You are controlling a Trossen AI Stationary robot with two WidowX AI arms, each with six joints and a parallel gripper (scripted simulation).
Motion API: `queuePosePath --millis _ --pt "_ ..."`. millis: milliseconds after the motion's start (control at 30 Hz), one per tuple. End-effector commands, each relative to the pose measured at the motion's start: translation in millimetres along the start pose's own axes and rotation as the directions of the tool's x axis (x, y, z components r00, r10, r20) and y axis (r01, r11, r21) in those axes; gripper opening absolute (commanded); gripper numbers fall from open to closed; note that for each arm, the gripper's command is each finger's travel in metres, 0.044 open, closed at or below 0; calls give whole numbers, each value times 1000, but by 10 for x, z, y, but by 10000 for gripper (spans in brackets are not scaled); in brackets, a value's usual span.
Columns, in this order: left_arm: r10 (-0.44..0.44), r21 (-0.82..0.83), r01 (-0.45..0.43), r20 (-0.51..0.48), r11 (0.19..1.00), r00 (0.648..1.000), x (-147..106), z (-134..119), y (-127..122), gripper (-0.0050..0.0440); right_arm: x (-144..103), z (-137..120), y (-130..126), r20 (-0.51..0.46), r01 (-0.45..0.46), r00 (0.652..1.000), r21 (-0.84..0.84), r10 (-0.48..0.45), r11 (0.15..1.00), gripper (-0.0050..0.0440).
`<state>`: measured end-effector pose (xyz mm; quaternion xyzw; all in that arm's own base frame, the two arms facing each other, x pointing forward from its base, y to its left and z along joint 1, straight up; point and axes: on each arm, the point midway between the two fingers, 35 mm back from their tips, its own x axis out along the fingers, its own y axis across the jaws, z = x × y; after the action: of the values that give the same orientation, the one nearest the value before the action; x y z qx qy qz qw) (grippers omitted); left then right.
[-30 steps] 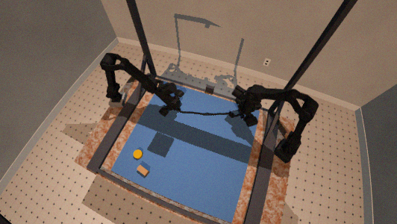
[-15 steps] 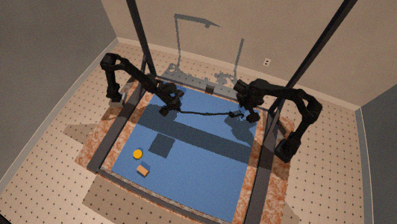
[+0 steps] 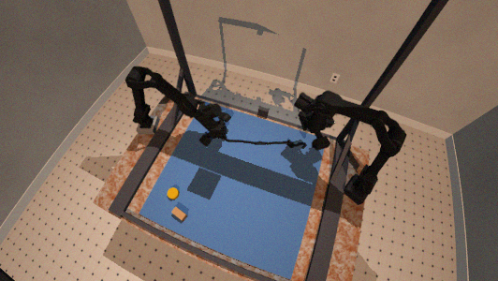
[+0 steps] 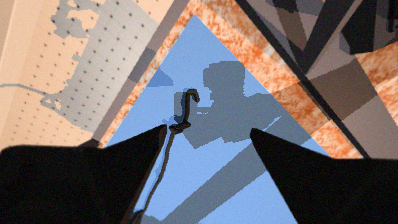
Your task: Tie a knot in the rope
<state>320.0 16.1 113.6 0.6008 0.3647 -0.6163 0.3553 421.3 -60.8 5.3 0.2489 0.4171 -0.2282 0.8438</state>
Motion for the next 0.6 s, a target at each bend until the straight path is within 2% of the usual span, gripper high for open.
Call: queuePosePath --millis 0,367,433,567 --pt "46 6 -46 -27 999 999 -297 -17 29 440 -51 75 38 21 -10 1000 8 10 1000 30" --pt "46 6 -46 -27 999 999 -325 -15 26 440 -51 75 38 21 -10 1000 8 10 1000 30" --pt "46 6 -46 -27 999 999 -325 -15 26 392 -51 75 38 21 -10 1000 8 10 1000 78" --pt "46 6 -46 -27 999 999 -325 -15 26 296 -51 75 38 21 -10 1000 8 10 1000 85"
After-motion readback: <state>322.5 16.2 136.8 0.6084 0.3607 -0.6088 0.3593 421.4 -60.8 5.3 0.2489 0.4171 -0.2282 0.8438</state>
